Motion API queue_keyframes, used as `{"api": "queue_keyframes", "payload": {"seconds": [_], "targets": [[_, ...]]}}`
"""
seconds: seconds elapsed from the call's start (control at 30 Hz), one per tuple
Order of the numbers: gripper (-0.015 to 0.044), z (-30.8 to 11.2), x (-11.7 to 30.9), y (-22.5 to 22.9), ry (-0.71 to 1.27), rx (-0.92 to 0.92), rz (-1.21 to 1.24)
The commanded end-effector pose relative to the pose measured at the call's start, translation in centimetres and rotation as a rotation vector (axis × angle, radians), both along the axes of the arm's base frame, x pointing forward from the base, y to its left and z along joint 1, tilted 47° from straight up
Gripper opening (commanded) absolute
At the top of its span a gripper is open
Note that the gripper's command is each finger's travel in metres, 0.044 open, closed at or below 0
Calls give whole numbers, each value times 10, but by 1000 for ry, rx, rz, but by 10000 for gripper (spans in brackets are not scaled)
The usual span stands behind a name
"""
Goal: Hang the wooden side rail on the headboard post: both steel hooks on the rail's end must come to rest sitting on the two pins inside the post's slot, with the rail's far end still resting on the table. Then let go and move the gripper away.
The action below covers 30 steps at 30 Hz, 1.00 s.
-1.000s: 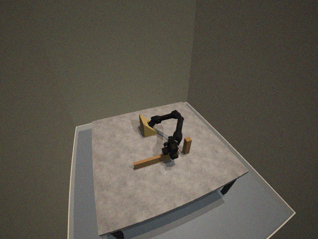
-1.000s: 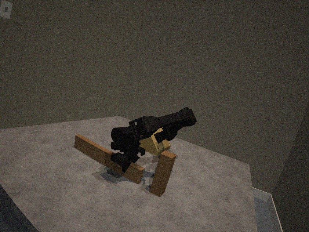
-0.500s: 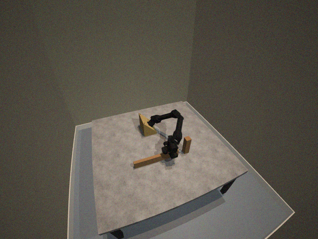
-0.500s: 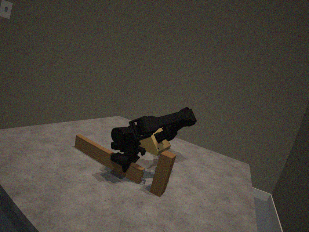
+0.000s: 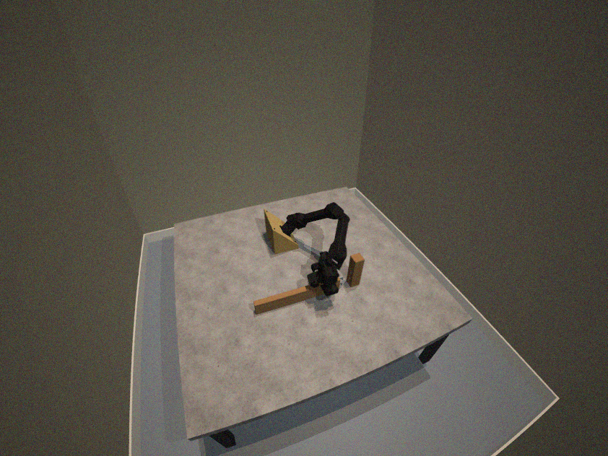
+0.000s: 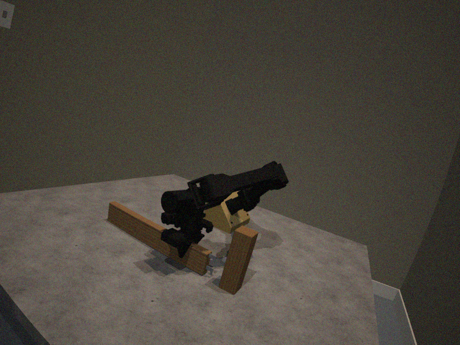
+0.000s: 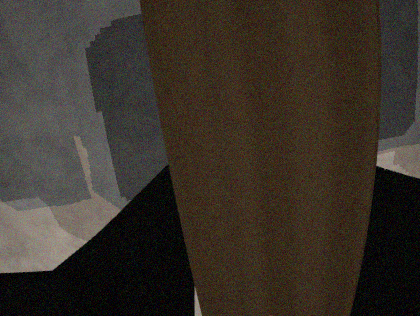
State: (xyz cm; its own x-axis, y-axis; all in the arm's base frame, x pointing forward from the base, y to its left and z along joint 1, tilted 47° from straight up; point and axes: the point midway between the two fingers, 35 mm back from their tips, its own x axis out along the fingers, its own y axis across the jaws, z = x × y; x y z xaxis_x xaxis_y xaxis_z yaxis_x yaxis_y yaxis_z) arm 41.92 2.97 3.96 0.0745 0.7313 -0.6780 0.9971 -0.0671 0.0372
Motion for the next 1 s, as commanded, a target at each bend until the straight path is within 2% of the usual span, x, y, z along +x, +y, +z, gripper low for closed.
{"api": "queue_keyframes", "payload": {"seconds": [0.0,0.97], "targets": [[0,1,0,-5,1,-1,-10],[0,5,0,-9,1,-2,-10]]}}
